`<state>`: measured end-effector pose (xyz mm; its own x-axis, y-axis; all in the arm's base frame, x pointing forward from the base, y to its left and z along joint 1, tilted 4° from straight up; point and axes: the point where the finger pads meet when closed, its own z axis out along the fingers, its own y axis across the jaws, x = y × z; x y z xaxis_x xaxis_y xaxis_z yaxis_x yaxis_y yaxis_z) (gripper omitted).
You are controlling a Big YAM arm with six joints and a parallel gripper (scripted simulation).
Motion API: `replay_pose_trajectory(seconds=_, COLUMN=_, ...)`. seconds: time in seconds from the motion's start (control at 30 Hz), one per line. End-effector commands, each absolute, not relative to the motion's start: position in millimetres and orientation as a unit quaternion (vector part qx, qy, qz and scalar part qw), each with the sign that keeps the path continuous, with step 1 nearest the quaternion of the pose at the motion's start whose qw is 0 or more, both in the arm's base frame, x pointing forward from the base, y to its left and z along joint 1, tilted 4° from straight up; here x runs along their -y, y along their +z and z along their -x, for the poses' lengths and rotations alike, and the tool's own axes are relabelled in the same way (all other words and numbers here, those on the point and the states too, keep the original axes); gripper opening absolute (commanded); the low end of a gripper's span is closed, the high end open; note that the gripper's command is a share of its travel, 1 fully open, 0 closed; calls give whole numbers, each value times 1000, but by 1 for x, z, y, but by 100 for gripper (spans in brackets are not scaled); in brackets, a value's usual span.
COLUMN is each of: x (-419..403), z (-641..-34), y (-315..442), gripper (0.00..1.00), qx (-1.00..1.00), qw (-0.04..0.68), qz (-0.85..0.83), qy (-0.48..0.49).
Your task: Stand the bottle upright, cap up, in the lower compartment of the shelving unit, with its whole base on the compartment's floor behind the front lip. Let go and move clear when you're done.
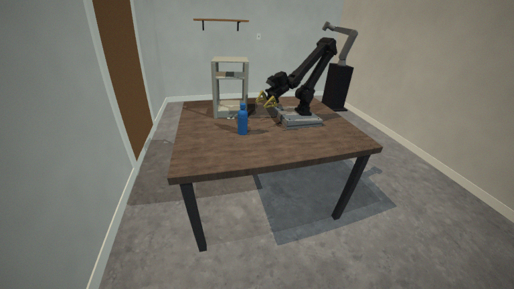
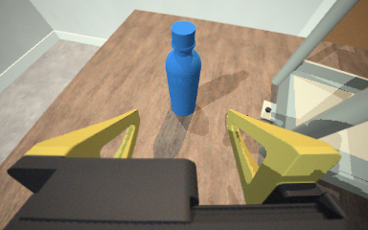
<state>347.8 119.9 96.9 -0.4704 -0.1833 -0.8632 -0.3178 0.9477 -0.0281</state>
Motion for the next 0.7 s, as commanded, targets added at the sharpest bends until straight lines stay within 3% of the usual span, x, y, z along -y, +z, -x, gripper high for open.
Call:
replay_pose_trajectory(seconds=0.0, x=-132, z=-374, y=120, gripper=91, qx=-836, qw=522, qz=149, qy=72)
replay_pose_trajectory(seconds=0.67, x=-142, z=-425, y=93, gripper=91, qx=-835, qw=527, qz=143, qy=70)
